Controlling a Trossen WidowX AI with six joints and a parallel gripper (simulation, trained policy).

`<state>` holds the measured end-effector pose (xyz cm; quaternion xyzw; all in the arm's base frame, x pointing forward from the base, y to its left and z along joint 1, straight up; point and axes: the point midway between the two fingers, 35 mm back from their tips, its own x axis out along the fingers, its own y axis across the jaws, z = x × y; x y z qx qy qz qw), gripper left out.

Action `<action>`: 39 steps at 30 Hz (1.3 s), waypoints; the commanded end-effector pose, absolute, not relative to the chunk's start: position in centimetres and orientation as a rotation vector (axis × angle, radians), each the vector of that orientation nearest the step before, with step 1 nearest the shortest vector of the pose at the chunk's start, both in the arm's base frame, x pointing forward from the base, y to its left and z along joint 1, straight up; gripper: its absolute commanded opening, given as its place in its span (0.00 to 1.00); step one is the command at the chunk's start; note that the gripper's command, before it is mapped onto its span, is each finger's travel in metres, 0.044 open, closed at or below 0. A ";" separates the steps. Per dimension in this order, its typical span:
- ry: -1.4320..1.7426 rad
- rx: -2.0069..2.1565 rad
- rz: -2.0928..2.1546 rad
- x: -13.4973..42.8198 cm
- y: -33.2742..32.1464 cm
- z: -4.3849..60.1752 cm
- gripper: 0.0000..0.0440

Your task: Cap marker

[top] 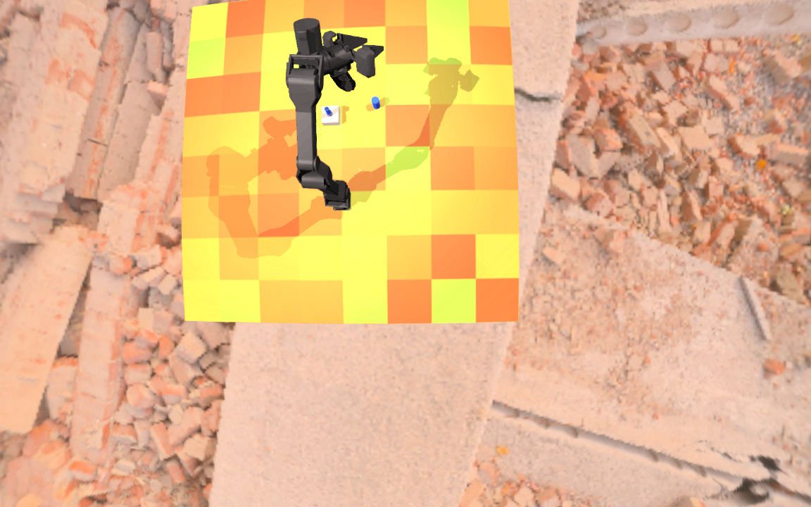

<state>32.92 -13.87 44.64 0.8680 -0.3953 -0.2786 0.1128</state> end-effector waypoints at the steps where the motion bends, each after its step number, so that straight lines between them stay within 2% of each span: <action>1: -1.137 2.556 -0.867 33.6 -13.6 43.4 0.73; 39: -0.804 2.475 -1.402 38.1 -12.0 32.7 0.73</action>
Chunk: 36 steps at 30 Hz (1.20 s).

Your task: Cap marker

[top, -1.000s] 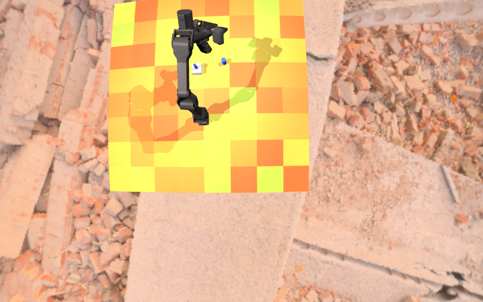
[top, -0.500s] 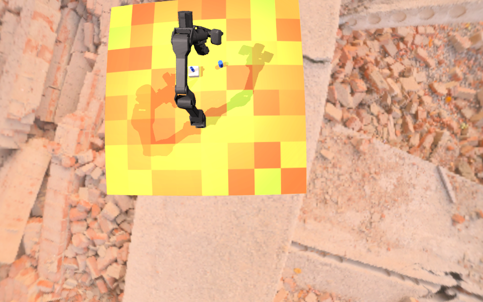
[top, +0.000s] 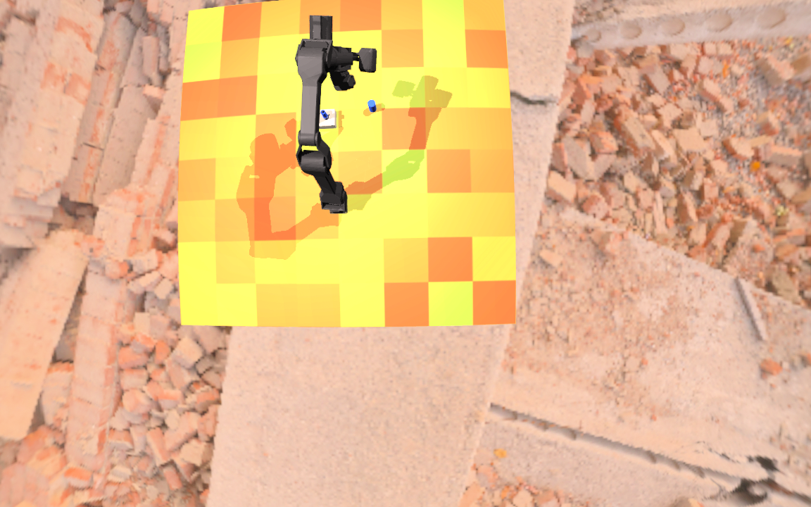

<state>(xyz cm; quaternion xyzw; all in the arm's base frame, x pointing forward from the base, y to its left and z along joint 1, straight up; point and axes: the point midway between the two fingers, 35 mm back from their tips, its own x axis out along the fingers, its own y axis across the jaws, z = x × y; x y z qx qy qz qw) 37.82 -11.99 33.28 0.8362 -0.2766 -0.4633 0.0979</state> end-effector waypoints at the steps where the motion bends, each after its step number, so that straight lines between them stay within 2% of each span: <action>1: -0.797 2.473 -1.415 38.1 -12.0 32.5 0.73; 36: -0.603 2.373 -1.917 39.0 -13.0 23.1 0.73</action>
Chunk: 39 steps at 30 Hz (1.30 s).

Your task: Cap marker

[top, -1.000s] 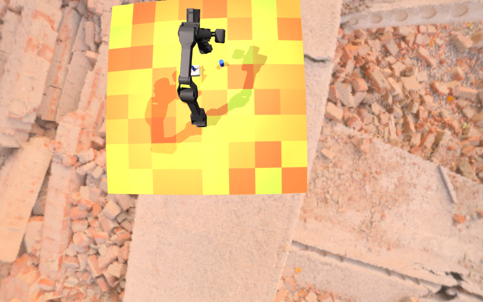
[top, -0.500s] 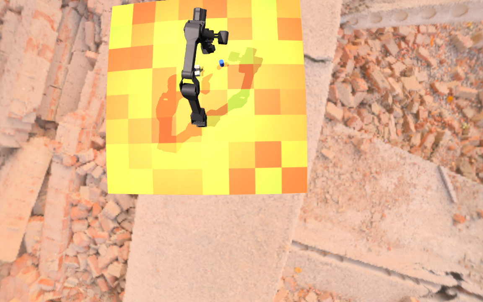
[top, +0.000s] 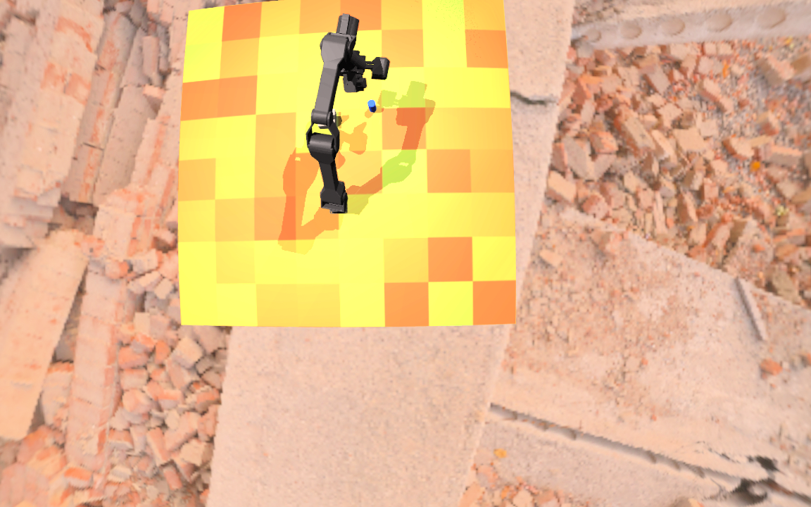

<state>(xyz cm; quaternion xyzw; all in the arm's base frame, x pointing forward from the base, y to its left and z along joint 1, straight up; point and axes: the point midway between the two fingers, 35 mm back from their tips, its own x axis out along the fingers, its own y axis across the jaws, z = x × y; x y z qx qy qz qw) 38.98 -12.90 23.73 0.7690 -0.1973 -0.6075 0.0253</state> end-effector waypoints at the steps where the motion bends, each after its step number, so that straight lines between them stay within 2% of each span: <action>1: -0.598 2.369 -1.932 38.9 -13.1 22.9 0.73; 39: -0.402 2.248 -2.468 37.5 -13.3 13.3 0.70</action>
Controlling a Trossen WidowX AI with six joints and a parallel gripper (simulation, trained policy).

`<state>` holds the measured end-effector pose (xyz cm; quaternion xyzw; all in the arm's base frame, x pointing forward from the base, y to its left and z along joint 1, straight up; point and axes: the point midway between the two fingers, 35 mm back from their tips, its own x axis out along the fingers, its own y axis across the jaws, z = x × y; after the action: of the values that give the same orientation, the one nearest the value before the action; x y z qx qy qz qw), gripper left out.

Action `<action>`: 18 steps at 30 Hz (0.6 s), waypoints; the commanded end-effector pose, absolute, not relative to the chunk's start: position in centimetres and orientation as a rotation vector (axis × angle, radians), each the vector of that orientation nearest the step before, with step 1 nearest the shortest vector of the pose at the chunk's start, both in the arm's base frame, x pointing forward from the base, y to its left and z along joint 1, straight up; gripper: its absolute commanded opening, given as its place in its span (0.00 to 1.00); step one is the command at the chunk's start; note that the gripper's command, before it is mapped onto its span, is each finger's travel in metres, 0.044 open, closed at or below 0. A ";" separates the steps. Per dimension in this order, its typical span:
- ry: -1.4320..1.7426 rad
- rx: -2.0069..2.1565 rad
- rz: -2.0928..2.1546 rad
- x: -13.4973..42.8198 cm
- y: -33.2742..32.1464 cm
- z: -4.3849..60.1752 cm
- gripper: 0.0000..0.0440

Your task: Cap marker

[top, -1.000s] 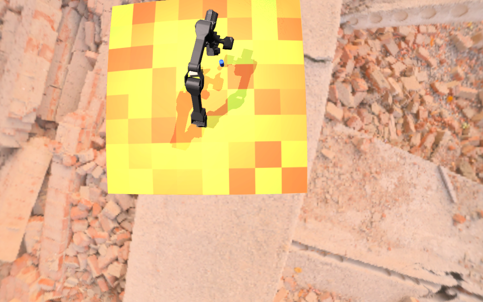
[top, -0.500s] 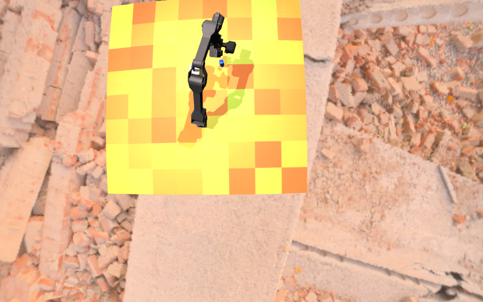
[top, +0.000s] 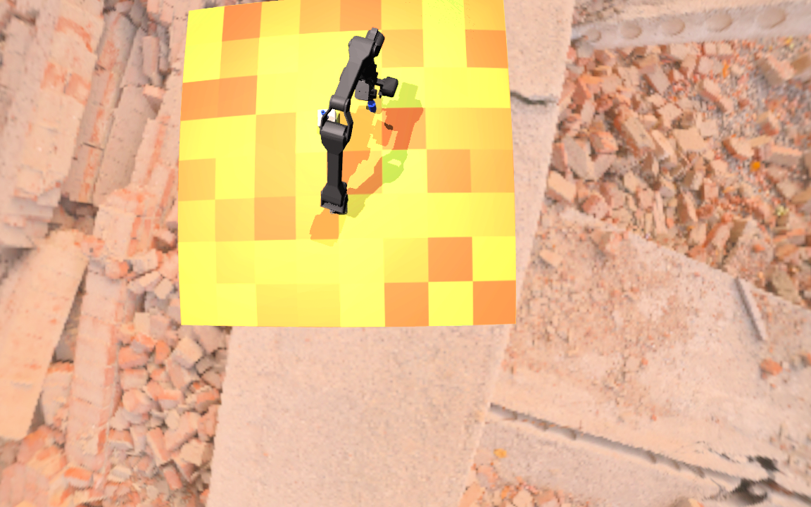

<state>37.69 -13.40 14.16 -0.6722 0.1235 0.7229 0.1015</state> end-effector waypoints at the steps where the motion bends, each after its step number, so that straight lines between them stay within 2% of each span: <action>1: 0.343 -1.945 2.145 37.5 -13.3 13.1 0.70; 18: 0.249 -1.875 2.189 36.9 -13.3 8.7 0.63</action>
<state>37.13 -13.37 9.70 -0.6488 0.0929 0.7451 0.1239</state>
